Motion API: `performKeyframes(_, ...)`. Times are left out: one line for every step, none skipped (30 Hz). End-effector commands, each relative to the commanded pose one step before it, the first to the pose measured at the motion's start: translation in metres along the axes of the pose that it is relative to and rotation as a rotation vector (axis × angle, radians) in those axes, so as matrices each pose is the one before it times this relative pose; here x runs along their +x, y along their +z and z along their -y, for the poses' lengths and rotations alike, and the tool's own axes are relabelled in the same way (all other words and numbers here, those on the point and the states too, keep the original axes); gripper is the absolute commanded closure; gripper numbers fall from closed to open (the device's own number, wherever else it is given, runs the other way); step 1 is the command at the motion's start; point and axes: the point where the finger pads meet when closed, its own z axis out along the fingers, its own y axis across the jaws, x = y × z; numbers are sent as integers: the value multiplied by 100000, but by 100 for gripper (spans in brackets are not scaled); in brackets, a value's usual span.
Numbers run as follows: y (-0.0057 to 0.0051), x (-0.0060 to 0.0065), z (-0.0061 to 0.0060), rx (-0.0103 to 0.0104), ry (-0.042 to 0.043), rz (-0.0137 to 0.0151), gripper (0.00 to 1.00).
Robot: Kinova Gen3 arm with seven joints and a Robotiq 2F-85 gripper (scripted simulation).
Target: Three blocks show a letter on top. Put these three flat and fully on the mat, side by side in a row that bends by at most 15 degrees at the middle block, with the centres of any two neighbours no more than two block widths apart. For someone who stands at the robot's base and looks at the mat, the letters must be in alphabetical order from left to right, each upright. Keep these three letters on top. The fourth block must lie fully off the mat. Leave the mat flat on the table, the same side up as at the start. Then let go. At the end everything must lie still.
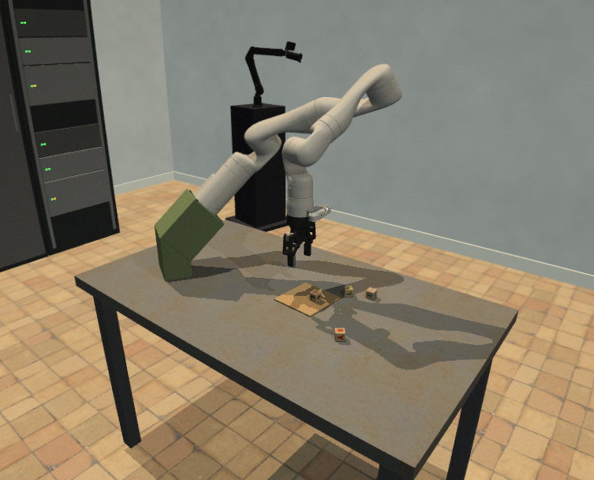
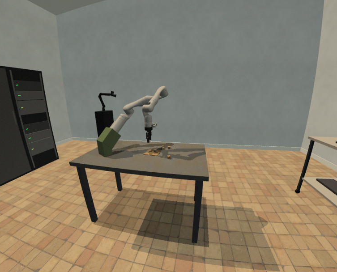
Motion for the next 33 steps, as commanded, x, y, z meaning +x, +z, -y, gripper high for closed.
performKeyframes(-11,331,-372,-141,-41,-238,0)
performKeyframes(28,344,-332,6,4,-141,0)
performKeyframes(35,441,-424,9,4,-172,0)
performKeyframes(41,535,-514,14,3,-195,0)
performKeyframes(46,623,-598,19,2,-208,0)
performKeyframes(49,702,-673,24,0,-209,0)
performKeyframes(51,768,-736,29,-3,-196,0)
performKeyframes(50,820,-785,33,-5,-172,0)
performKeyframes(48,856,-819,35,-8,-135,0)
performKeyframes(44,876,-838,35,-10,-90,0)
performKeyframes(40,880,-842,31,-11,-39,0)
performKeyframes(34,868,-831,25,-11,15,0)
performKeyframes(28,842,-807,16,-10,67,0)
performKeyframes(22,803,-770,6,-8,114,0)
performKeyframes(16,752,-723,-6,-6,154,0)
performKeyframes(0,0,0,0,0,0,0)
performKeyframes(0,0,0,0,0,0,0)
performKeyframes(11,692,-666,-17,-3,183,0)
performKeyframes(6,624,-602,-27,0,201,0)
performKeyframes(3,551,-533,-34,2,207,0)
performKeyframes(1,475,-460,-39,4,201,0)
performKeyframes(-1,397,-386,-39,5,185,0)
performKeyframes(-2,320,-311,-37,5,161,0)
performKeyframes(-2,246,-239,-32,5,130,0)
performKeyframes(-2,177,-172,-25,4,97,0)
performKeyframes(-1,115,-112,-17,3,65,0)
performKeyframes(-1,63,-61,-10,2,36,0)
performKeyframes(0,25,-24,-4,1,14,0)
performKeyframes(0,4,-4,-1,0,2,0)
performKeyframes(0,0,0,0,0,0,0)
performKeyframes(0,0,0,0,0,0,0)
performKeyframes(0,0,0,0,0,0,0)
performKeyframes(0,0,0,0,0,0,0)
